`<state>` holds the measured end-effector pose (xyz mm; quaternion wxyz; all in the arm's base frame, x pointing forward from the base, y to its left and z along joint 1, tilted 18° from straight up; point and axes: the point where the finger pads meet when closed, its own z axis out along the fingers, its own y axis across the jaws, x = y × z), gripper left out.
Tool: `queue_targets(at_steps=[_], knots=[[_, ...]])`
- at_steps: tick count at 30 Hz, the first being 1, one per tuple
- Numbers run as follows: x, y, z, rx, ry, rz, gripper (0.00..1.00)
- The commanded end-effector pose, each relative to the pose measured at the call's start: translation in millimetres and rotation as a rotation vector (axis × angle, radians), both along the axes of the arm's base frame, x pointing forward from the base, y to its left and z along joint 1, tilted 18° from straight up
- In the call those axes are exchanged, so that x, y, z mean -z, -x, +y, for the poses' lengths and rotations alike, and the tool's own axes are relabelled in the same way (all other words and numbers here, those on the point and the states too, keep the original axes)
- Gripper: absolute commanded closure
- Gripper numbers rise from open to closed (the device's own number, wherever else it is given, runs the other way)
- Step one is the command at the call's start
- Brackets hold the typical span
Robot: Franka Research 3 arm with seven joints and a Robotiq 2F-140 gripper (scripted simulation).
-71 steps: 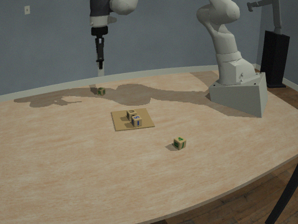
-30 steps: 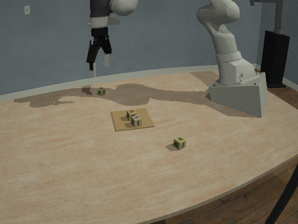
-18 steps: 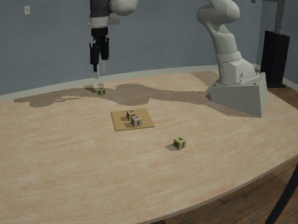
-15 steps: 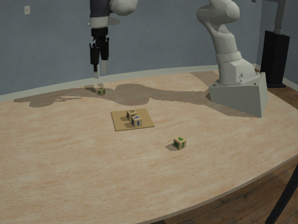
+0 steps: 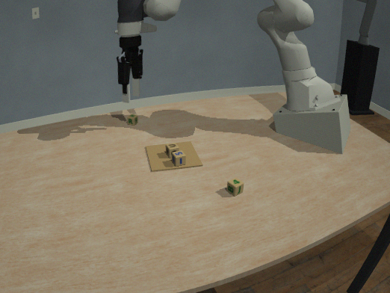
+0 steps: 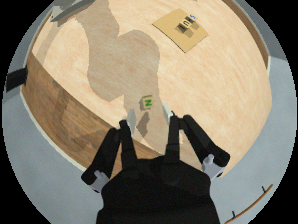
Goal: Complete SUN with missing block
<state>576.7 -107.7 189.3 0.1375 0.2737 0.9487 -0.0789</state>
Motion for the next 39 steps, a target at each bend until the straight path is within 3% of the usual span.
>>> queue_targets(at_steps=[1, 20, 39], knots=[[1.1, -0.1, -0.5, 0.011, -0.004, -0.003, 0.60], [4.1, -0.8, -1.2, 0.011, -0.004, -0.003, 0.60], [25.1, -5.6, -6.0, 0.011, -0.004, -0.003, 0.60]])
